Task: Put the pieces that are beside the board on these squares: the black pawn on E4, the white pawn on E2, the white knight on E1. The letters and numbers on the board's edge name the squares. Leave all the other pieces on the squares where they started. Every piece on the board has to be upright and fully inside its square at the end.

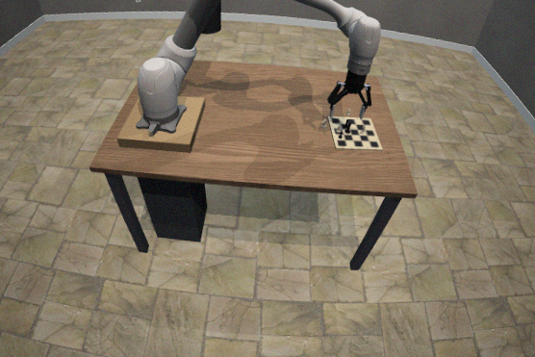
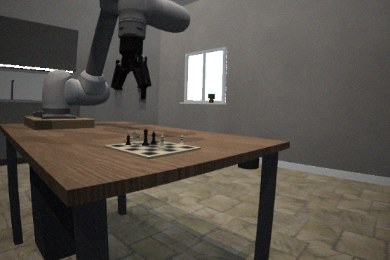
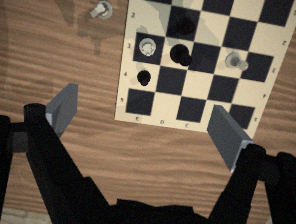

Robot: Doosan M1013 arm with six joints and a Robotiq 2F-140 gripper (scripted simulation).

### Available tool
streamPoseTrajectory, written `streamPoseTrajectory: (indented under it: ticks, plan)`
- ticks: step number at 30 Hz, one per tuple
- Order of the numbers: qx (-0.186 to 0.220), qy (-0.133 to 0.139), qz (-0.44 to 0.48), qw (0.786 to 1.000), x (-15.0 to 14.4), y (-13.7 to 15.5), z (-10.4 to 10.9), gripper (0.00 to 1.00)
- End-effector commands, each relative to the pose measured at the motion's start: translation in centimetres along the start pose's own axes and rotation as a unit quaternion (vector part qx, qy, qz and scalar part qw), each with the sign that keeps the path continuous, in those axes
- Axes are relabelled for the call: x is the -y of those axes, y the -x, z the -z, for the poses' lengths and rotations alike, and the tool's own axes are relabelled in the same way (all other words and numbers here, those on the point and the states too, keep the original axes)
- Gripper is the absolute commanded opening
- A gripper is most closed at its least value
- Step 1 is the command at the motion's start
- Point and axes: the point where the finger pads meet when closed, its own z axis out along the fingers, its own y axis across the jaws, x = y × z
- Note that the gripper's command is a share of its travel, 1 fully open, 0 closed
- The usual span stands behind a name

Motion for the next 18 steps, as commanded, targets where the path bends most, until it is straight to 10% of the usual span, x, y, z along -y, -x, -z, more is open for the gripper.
streamPoseTrajectory:
  ticks: [1, 18]
  plan:
    - [0.000, 0.000, 0.000, 1.000, 0.00, 0.00, 0.02, 1.00]
    - [0.000, 0.000, 0.054, 0.999, -0.31, -0.52, -0.01, 1.00]
